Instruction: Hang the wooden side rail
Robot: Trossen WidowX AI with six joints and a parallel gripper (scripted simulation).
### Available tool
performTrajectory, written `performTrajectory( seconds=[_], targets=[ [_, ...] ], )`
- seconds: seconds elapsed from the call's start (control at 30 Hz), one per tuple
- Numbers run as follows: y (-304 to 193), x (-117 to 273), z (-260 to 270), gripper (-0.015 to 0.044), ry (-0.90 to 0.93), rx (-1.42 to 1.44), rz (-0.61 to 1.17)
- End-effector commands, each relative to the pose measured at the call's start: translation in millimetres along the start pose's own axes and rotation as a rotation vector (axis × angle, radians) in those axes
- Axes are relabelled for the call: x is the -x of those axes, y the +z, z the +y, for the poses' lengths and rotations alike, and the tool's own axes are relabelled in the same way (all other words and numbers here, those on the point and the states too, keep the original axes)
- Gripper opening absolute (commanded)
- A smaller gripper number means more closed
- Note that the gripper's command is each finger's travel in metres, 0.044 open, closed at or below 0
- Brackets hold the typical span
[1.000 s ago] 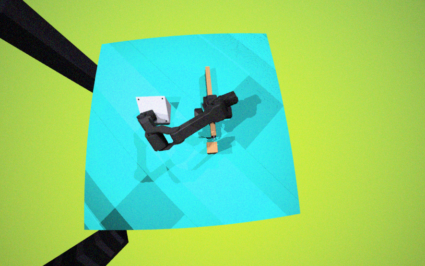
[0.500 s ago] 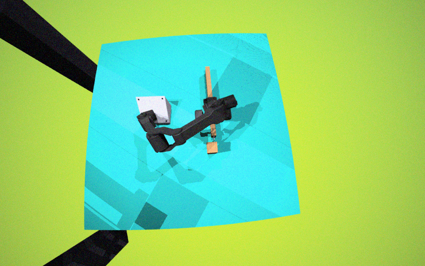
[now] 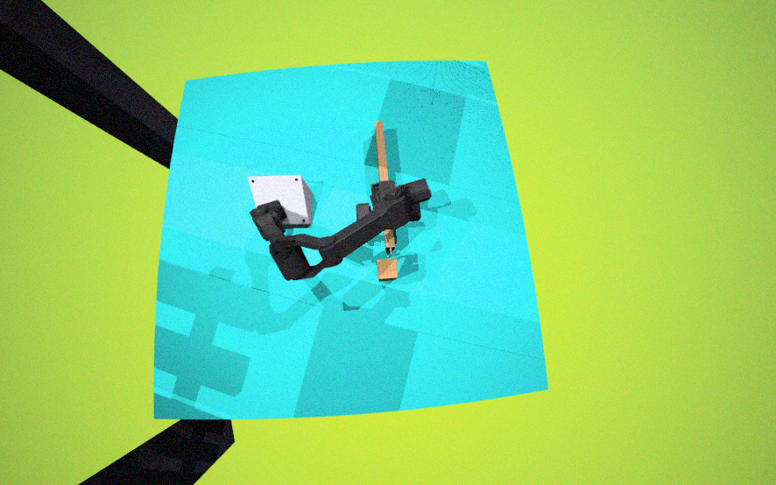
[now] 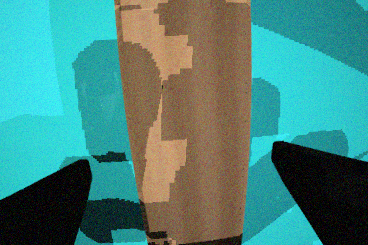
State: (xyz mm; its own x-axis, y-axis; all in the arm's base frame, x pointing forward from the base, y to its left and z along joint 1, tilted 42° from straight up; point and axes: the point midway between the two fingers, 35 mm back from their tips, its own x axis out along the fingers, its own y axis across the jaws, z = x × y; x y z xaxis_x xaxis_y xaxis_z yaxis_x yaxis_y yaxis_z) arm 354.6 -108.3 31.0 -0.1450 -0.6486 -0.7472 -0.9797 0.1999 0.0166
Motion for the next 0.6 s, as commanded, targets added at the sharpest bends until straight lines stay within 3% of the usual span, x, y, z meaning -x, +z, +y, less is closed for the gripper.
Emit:
performTrajectory(
  seconds=[0.0,0.43,0.57],
  targets=[
    [-1.0,-4.8,1.3,0.044,0.003,0.003,0.006],
    [-1.0,-4.8,1.3,0.0099,0.003,0.003,0.006],
    [-1.0,-4.8,1.3,0.0072,0.003,0.003,0.006]
  ],
)
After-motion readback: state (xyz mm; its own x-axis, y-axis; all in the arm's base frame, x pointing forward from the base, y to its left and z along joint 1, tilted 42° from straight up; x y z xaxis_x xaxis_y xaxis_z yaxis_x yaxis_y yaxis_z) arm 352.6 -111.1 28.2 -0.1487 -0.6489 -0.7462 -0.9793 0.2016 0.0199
